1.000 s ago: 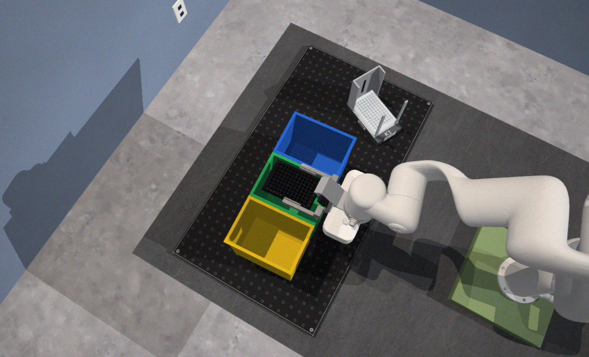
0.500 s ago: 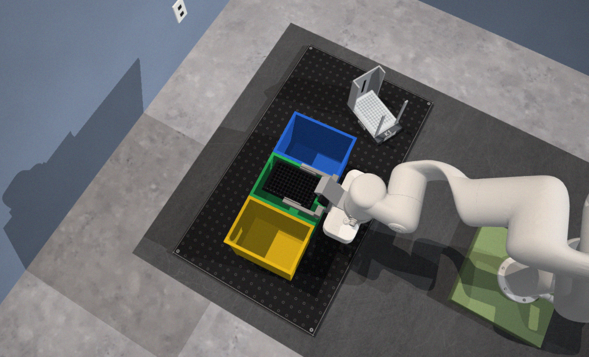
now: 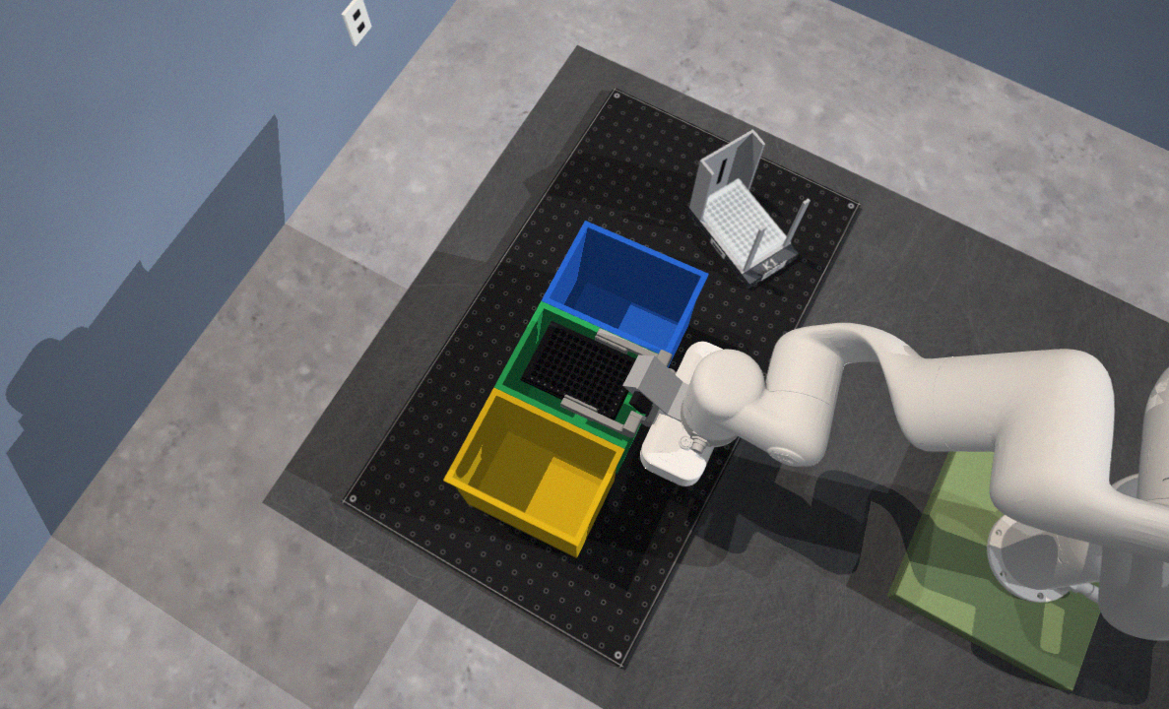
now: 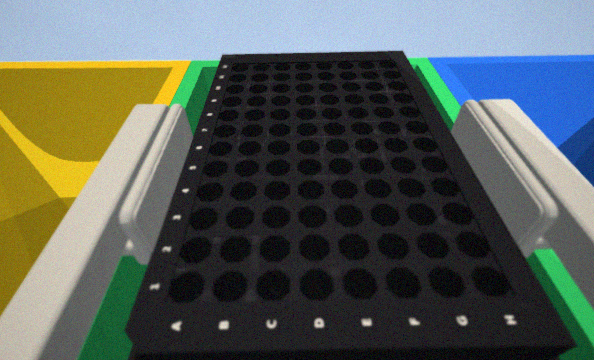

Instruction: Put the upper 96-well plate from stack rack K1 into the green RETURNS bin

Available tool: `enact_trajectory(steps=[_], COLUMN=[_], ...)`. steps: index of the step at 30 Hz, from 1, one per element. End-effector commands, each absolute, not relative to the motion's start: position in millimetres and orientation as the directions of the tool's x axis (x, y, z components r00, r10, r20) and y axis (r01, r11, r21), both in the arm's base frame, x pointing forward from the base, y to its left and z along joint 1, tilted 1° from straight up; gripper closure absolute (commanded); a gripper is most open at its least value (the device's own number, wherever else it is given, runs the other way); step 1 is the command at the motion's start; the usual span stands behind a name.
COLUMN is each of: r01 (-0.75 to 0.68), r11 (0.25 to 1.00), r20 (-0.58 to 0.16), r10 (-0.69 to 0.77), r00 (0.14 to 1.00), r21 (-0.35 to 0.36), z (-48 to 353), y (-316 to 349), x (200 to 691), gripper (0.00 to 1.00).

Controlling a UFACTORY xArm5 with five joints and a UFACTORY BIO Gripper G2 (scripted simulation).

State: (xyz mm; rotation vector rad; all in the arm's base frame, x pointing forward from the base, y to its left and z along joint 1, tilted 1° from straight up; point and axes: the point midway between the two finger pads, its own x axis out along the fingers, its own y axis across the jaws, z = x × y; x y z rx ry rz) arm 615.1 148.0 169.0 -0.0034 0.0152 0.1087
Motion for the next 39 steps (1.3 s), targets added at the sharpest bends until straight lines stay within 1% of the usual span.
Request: enact_trajectory(steps=[1,8,29,30,39], r01=[-0.108,-0.108,-0.108,-0.108,-0.108], r11=[0.994,0.994,0.994,0.994,0.994], r20=[-0.013,-0.013,-0.013,-0.013,-0.013], r10=[0.108,0.108,0.108,0.108,0.108], r00=[0.994,0.994,0.994,0.994,0.994], r21=[-0.002,-0.002,-0.002,-0.002,-0.002], z=[164.5,153.3,153.4,153.4,153.4], y=[148.0,147.9,147.9,147.9,147.9], x=[615.6,615.5,615.5,615.5,615.5], gripper=[1.00,1.00,1.00,0.82,0.82])
